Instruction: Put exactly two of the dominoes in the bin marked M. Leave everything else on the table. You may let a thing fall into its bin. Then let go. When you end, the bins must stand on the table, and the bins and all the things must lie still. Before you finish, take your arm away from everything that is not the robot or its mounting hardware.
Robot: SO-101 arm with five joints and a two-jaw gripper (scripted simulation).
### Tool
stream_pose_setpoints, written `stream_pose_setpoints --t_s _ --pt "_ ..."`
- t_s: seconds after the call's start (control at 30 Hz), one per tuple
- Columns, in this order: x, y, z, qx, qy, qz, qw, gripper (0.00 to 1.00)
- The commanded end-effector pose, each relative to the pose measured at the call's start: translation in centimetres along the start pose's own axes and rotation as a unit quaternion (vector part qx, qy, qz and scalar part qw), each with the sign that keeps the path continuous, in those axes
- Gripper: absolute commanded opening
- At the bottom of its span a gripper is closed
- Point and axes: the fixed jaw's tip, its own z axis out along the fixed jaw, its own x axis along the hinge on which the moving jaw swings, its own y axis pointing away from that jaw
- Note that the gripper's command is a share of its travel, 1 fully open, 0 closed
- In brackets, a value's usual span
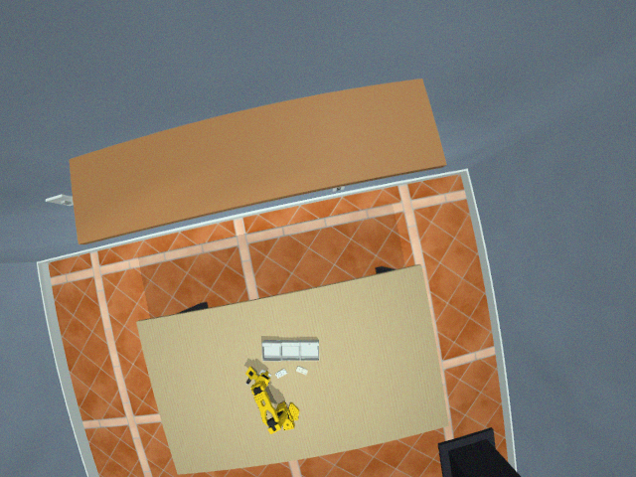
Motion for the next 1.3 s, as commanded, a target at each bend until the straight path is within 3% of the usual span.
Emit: stream_pose_setpoints --t_s 0.0,0.47,1.27 --pt "-0.35 0.06 -0.18 0.004 -0.010 -0.009 1.000 0.08" --pt "-0.35 0.06 -0.18 0.004 -0.010 -0.009 1.000 0.00" --pt "-0.35 0.06 -0.18 0.004 -0.010 -0.009 1.000 0.00"
